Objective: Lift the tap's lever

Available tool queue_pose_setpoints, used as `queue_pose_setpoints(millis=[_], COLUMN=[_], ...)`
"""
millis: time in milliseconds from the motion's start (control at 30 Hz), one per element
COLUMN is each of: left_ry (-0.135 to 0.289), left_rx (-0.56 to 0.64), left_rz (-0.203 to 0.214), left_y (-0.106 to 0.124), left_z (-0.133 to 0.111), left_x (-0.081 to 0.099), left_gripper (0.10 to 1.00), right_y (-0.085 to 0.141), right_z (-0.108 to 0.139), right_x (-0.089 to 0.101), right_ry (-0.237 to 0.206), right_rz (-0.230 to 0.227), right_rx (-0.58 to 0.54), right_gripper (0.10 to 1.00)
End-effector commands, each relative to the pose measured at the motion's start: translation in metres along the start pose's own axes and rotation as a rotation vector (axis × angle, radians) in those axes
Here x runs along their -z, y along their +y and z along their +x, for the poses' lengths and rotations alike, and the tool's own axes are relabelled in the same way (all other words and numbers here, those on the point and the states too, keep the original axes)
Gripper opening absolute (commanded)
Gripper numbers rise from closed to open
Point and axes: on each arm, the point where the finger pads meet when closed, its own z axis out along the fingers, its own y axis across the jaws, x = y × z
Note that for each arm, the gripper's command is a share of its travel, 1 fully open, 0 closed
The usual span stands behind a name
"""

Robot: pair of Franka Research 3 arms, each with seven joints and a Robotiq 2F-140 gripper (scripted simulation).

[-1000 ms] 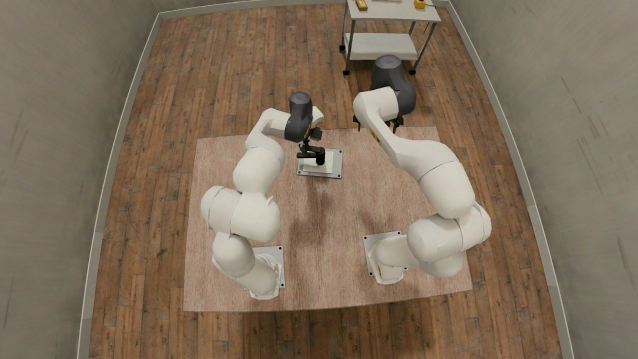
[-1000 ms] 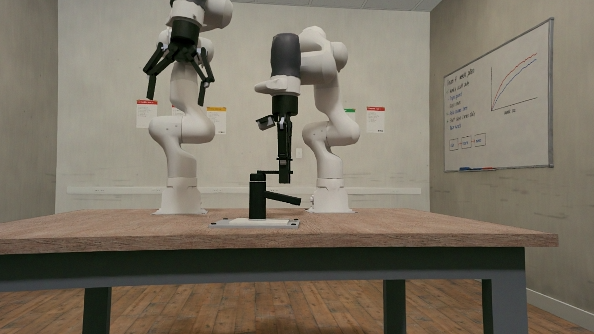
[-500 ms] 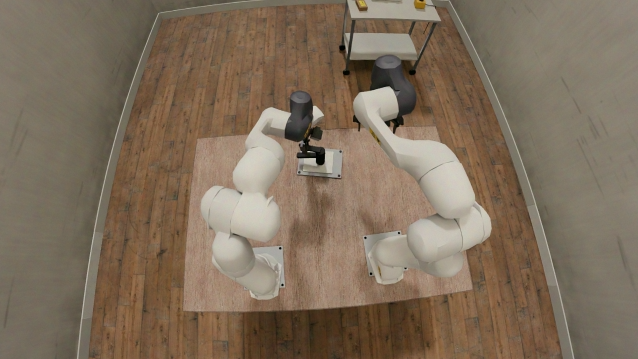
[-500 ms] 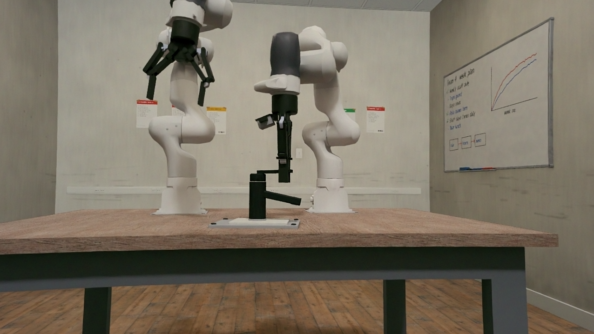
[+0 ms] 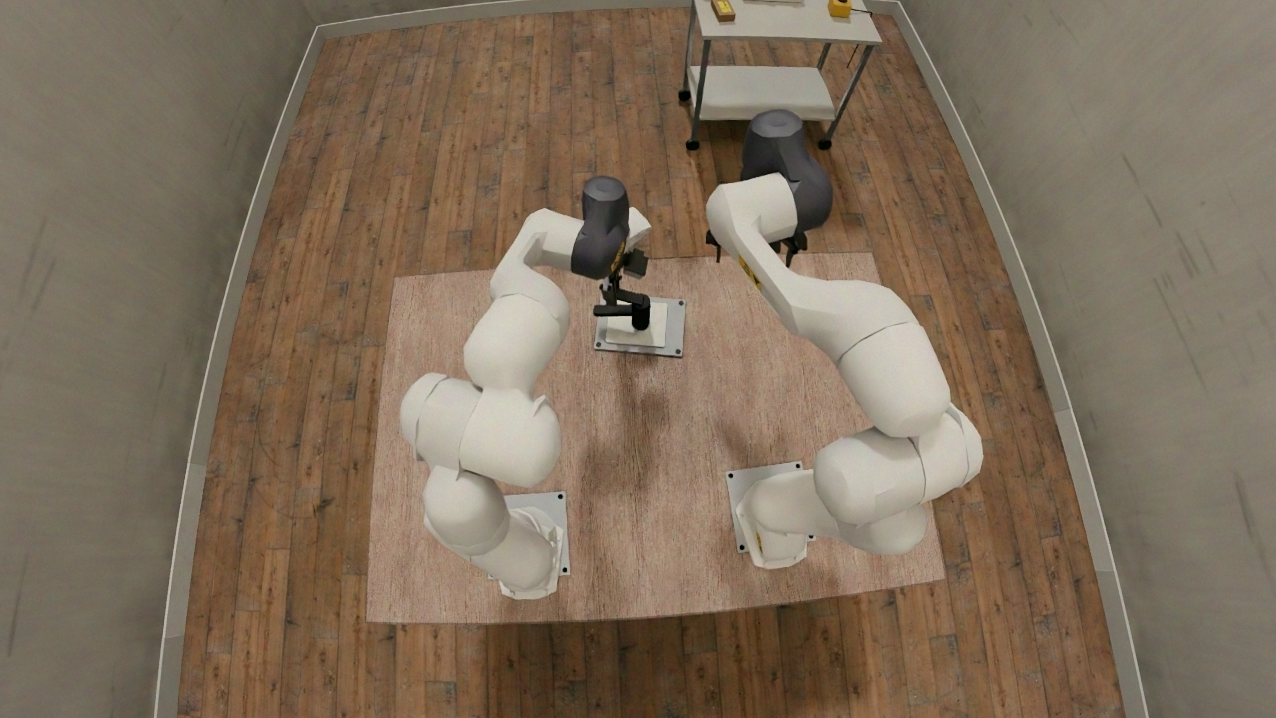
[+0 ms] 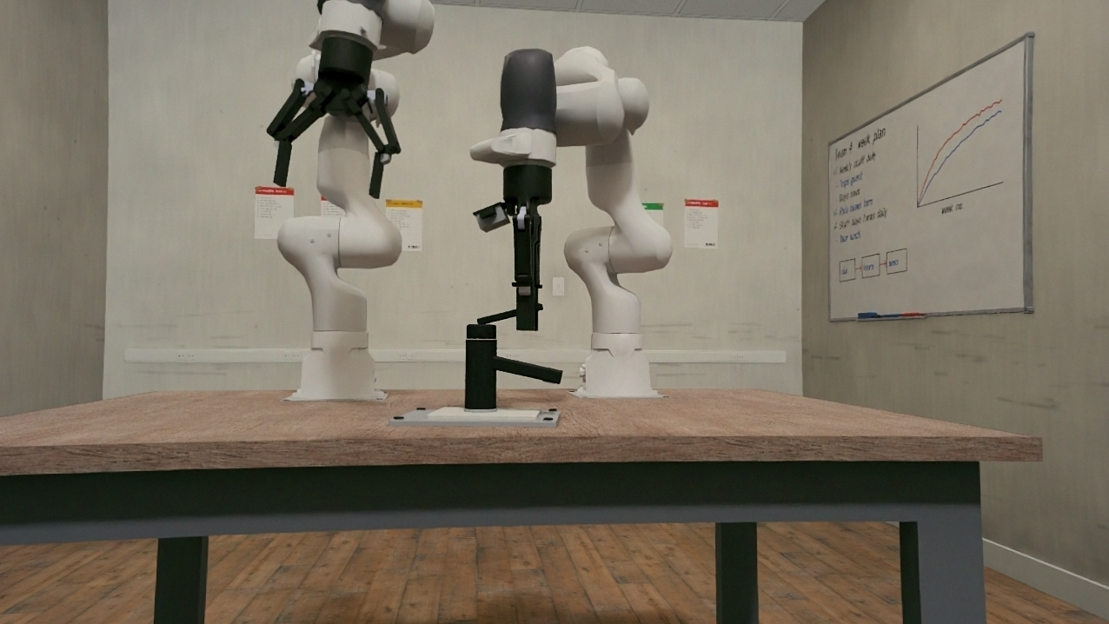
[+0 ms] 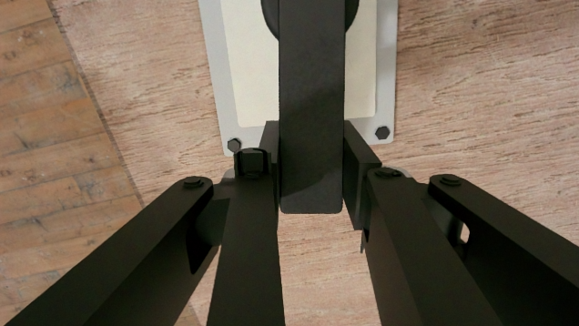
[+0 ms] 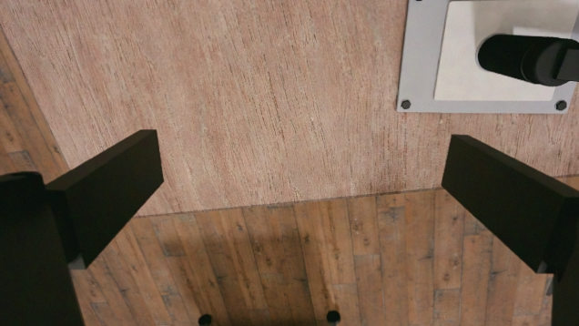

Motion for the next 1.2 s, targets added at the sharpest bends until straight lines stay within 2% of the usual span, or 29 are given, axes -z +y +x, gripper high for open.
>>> queue_pose_setpoints(millis=[0,1167], left_ry=[0.005,0.005], left_rx=[-0.001,-0.001], left_rz=[0.006,0.006], left_y=[0.0000,0.0000], left_z=[0.0063,0.0086], left_x=[0.0090,0.0123], left_gripper=[0.099,0.099], right_y=[0.0000,0.0000], right_z=[0.0000,0.0000], right_x=[0.0001,0.0001], right_ry=[0.000,0.000], right_rz=[0.000,0.000], right_rx=[0.000,0.000], right_gripper=[1.000,1.000])
